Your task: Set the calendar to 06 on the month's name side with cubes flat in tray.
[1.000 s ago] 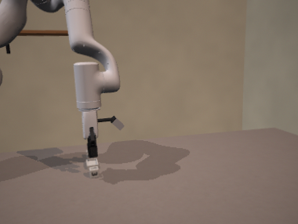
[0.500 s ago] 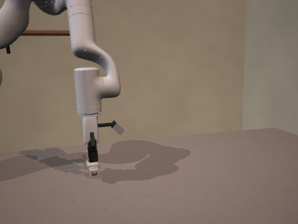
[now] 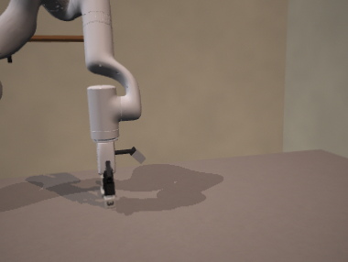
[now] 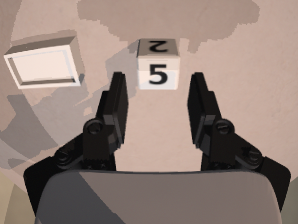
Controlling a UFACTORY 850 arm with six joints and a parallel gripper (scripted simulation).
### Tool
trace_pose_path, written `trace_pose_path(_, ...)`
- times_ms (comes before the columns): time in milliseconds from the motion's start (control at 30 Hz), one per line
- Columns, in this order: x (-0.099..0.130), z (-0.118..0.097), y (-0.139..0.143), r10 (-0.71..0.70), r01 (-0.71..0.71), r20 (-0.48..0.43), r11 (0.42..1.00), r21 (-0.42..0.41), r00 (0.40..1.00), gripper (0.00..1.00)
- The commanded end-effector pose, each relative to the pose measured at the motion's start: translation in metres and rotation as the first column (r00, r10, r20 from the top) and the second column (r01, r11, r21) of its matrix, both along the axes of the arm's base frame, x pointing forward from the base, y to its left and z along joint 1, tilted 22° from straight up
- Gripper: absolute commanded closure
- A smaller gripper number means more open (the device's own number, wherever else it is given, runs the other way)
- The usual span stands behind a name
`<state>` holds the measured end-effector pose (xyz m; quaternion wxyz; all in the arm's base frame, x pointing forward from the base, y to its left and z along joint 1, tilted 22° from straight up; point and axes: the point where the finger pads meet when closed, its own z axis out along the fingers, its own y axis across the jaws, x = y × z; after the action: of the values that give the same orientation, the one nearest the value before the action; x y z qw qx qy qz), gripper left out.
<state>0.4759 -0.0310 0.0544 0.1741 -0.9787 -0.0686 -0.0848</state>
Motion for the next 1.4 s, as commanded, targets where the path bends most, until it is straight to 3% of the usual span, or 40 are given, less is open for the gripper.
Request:
trace_pose_path(0,0.0011,-0.0024,0.0008,-0.001,0.001,0.002,1.000,0.000,1.000,0.51)
trace_pose_path(1367,0.0018,-0.0064,0.0023,-0.001,0.001,0.002,1.000,0.000,1.000,0.51)
